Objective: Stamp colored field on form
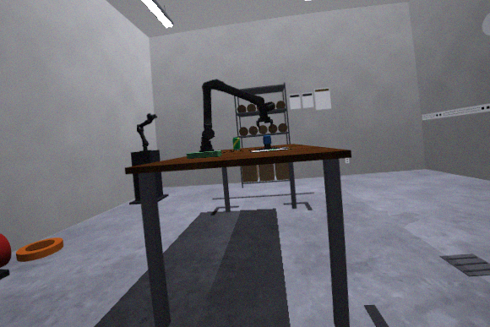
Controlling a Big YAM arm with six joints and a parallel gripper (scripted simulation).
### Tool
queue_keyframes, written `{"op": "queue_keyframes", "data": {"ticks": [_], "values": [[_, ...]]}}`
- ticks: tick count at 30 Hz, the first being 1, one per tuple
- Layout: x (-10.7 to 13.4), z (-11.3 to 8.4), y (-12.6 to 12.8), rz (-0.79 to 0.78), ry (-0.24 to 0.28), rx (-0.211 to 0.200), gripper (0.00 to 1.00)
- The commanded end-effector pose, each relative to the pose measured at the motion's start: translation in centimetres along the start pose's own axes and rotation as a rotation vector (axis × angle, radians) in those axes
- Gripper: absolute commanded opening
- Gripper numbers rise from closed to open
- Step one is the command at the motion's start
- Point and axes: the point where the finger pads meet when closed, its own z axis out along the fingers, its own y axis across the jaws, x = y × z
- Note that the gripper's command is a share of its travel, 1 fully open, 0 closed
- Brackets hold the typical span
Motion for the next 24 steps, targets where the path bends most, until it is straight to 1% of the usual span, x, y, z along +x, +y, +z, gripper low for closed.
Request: {"op": "queue_keyframes", "data": {"ticks": [1, 2, 3, 4, 5, 6, 7, 8, 9, 10, 12, 14, 15, 17, 20, 22, 24], "values": [[3.4, -5.5, -1.7, -0.123, 0.113, 0.010, 1.00], [3.4, -5.5, -1.7, -0.123, 0.113, 0.010, 1.00], [6.3, -7.1, -1.8, -0.130, 0.191, 0.002, 1.00], [6.9, -6.0, -1.9, -0.121, 0.200, -0.022, 1.00], [8.9, -8.5, -1.9, -0.136, 0.261, -0.011, 1.00], [9.5, -7.2, -1.9, -0.126, 0.269, -0.039, 1.00], [11.1, -9.3, -2.1, -0.139, 0.320, -0.021, 1.00], [12.7, -10.7, -2.2, -0.146, 0.366, -0.016, 1.00], [14.6, -11.1, -1.7, -0.144, 0.409, -0.035, 1.00], [15.8, -11.6, -1.7, -0.145, 0.440, -0.040, 1.00], [17.7, -11.7, -1.7, -0.144, 0.483, -0.063, 1.00], [17.7, -11.7, -1.7, -0.144, 0.483, -0.063, 1.00], [17.4, -11.0, -1.5, -0.164, 0.495, -0.082, 1.00], [17.7, -11.3, -1.4, -0.165, 0.503, -0.081, 1.00], [17.7, -11.2, -1.4, -0.165, 0.501, -0.081, 1.00], [18.6, -11.7, -1.7, -0.144, 0.502, -0.076, 1.00], [18.5, -11.7, -1.6, -0.144, 0.502, -0.076, 1.00]]}}
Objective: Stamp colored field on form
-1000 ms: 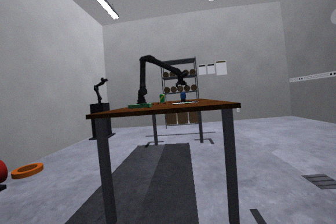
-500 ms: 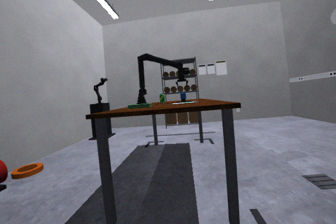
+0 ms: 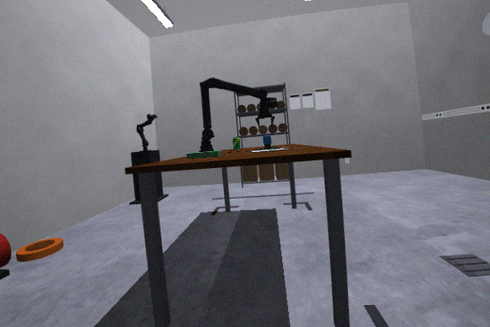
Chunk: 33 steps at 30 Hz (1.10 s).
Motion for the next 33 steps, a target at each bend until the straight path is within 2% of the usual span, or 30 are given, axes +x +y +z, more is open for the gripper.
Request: {"op": "queue_keyframes", "data": {"ticks": [1, 11, 12, 13, 14, 17, 19, 21, 22, 24, 25, 29, 31, 33], "values": [[0.2, -1.1, -0.8, -0.022, 0.002, 0.015, 1.00], [0.0, -1.1, -0.8, -0.026, 0.002, 0.015, 1.00], [0.0, -1.7, -1.1, -0.026, 0.001, 0.028, 1.00], [-0.1, -3.3, -1.6, -0.027, -0.001, 0.059, 1.00], [-0.1, -4.3, -1.5, -0.027, -0.001, 0.069, 1.00], [-0.2, -7.3, -1.3, -0.028, -0.001, 0.074, 1.00], [-0.2, -8.3, -1.2, -0.028, -0.001, 0.075, 1.00], [-0.2, -8.4, -1.2, -0.028, -0.001, 0.075, 1.00], [-0.2, -6.8, -1.5, -0.028, 0.002, 0.039, 1.00], [-0.2, -6.8, -1.5, -0.028, 0.002, 0.039, 1.00], [-0.1, -4.4, 0.3, -0.029, 0.006, -0.022, 1.00], [-0.1, -4.4, 0.3, -0.029, 0.006, -0.022, 1.00], [0.7, -6.5, -1.6, 0.019, 0.002, 0.036, 1.00], [1.8, -6.7, -2.1, 0.087, 0.001, 0.038, 1.00]]}}
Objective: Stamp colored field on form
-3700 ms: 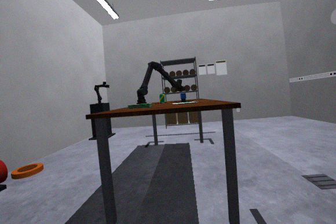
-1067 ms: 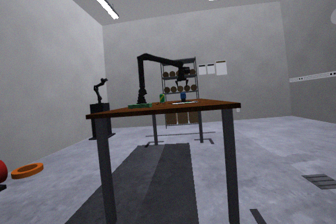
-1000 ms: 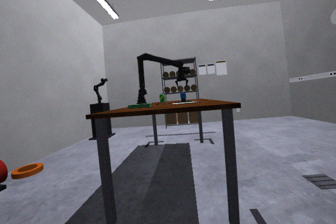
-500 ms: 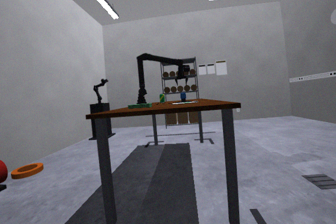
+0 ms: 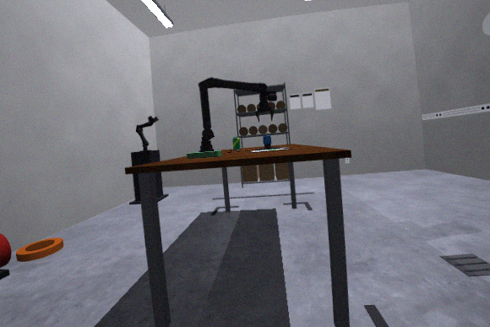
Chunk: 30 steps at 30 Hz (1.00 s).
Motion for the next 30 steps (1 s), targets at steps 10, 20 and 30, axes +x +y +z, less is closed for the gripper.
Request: {"op": "queue_keyframes", "data": {"ticks": [10, 20, 30], "values": [[17.8, -2.1, -4.8, 0.709, -0.005, 0.044, 1.00], [27.8, -1.9, -4.1, 1.372, -0.010, 0.046, 1.00], [28.5, 3.1, -2.7, 1.540, 0.002, 0.004, 1.00]]}}
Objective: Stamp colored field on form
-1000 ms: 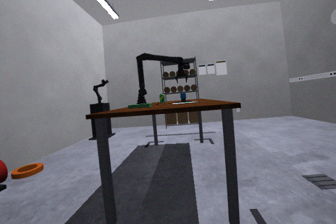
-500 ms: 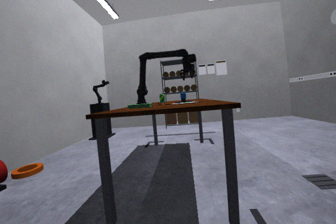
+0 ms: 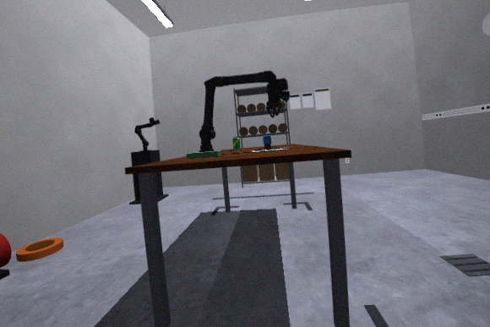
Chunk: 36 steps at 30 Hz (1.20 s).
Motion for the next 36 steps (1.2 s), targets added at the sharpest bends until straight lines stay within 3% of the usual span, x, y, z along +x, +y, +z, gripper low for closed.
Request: {"op": "queue_keyframes", "data": {"ticks": [1, 3, 4, 6, 8, 10, 16, 18, 19, 21, 27, 36], "values": [[0.5, 5.4, -1.3, 0.098, 0.021, -0.004, 1.00], [0.8, 10.2, -1.1, 0.098, 0.021, -0.005, 1.00], [0.8, 10.2, -1.1, 0.098, 0.021, -0.005, 1.00], [0.6, 12.6, -0.2, 0.083, 0.020, -0.006, 1.00], [0.0, 12.2, -0.3, 0.078, 0.008, 0.002, 1.00], [-1.4, 8.3, -1.6, 0.085, -0.066, 0.046, 1.00], [-1.3, 8.3, -1.6, 0.086, -0.066, 0.046, 1.00], [-1.1, 10.8, -1.5, 0.086, -0.025, 0.022, 1.00], [0.7, 12.7, -0.3, 0.085, 0.020, -0.006, 1.00], [1.0, 12.7, -0.1, 0.085, 0.033, -0.013, 1.00], [0.1, 10.5, -0.7, 0.086, -0.010, 0.013, 1.00], [0.2, 10.9, -0.6, 0.086, -0.003, 0.008, 1.00]]}}
